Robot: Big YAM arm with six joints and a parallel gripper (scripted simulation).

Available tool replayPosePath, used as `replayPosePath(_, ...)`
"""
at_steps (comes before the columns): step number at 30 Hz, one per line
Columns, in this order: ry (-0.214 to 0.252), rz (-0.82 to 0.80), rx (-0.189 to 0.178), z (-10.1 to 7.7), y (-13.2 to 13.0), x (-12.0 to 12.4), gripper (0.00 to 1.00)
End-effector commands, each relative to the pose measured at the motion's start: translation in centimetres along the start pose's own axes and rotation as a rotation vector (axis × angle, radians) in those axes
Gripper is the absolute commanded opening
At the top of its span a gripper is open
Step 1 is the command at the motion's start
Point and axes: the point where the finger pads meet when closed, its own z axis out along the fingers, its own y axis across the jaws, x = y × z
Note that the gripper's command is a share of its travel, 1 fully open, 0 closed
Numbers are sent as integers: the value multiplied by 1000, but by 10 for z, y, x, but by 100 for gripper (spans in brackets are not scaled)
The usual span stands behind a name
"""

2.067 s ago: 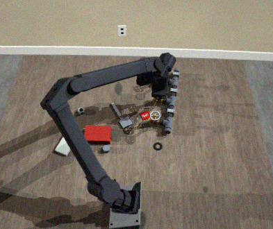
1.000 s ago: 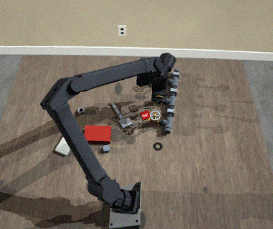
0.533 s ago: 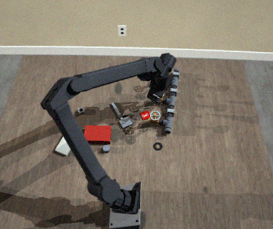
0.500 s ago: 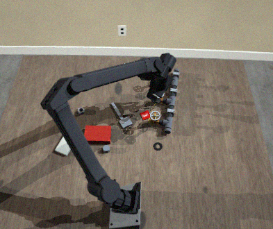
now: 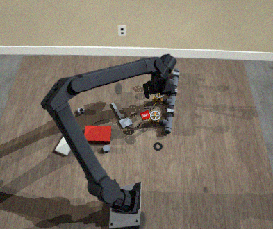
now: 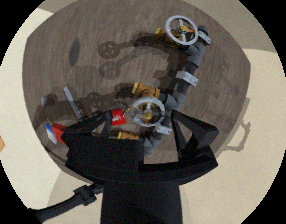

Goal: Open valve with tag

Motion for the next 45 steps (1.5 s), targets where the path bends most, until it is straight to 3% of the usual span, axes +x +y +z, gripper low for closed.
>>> replayPosePath(1, -50, 336, 40, -14, -6, -25, 100)
replayPosePath(14, -49, 1125, 6, -13, -4, -21, 100)
replayPosePath(16, -49, 1125, 6, -13, -4, -21, 100)
replayPosePath(17, -57, 1273, 8, -13, -4, -21, 100)
replayPosePath(23, -87, 1610, 15, -13, -4, -21, 100)
replayPosePath(38, -67, 1664, 16, -5, -9, -14, 100)
replayPosePath(39, -66, 1664, 16, -5, -9, -14, 0)
replayPosePath(45, -61, 1668, 16, -5, -8, -13, 0)
